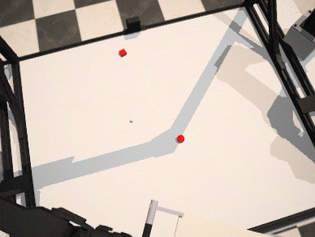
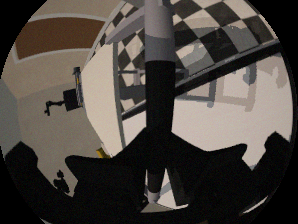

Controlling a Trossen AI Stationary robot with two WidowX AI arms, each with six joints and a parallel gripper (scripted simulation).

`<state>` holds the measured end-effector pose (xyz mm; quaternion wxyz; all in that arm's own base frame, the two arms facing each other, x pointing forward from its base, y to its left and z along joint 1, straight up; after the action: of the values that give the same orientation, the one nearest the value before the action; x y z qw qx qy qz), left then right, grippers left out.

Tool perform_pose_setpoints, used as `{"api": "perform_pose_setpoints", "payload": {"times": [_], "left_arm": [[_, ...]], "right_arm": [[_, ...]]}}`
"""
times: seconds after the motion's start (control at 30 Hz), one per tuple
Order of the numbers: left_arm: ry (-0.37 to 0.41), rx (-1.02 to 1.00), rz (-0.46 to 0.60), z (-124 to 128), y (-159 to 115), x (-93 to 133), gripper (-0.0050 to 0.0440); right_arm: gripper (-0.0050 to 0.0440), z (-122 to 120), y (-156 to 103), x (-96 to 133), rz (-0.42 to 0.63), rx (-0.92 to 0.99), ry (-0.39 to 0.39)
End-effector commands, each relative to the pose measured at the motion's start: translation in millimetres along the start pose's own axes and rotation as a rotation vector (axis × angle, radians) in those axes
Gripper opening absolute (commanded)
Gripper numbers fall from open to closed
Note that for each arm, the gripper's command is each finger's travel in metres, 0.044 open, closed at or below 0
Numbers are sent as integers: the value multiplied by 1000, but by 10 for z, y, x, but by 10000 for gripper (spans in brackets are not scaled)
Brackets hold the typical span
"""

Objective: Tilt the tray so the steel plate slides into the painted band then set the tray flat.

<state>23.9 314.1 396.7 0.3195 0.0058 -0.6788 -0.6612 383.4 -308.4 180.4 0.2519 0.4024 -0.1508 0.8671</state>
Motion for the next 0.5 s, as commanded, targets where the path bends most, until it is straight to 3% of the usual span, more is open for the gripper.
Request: {"api": "perform_pose_setpoints", "payload": {"times": [0.0,0.47], "left_arm": [[-1,-1,-2,-1,1,2,440],[-1,-1,-2,-1,1,2,440]], "right_arm": [[0,208,-14,208,1,0,74],[0,204,-14,209,2,0,84]]}}
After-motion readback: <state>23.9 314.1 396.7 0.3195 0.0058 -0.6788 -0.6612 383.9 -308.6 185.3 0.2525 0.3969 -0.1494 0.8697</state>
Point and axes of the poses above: on each arm, the point midway between the two fingers, 35 mm back from their tips, its own x axis back along the fingers, its own z axis across the jaws, y = z × x, the point moved 5 cm from there along x, back along the fingers, and after that the axes turned 5 degrees about -x, right-handed, at the moved point
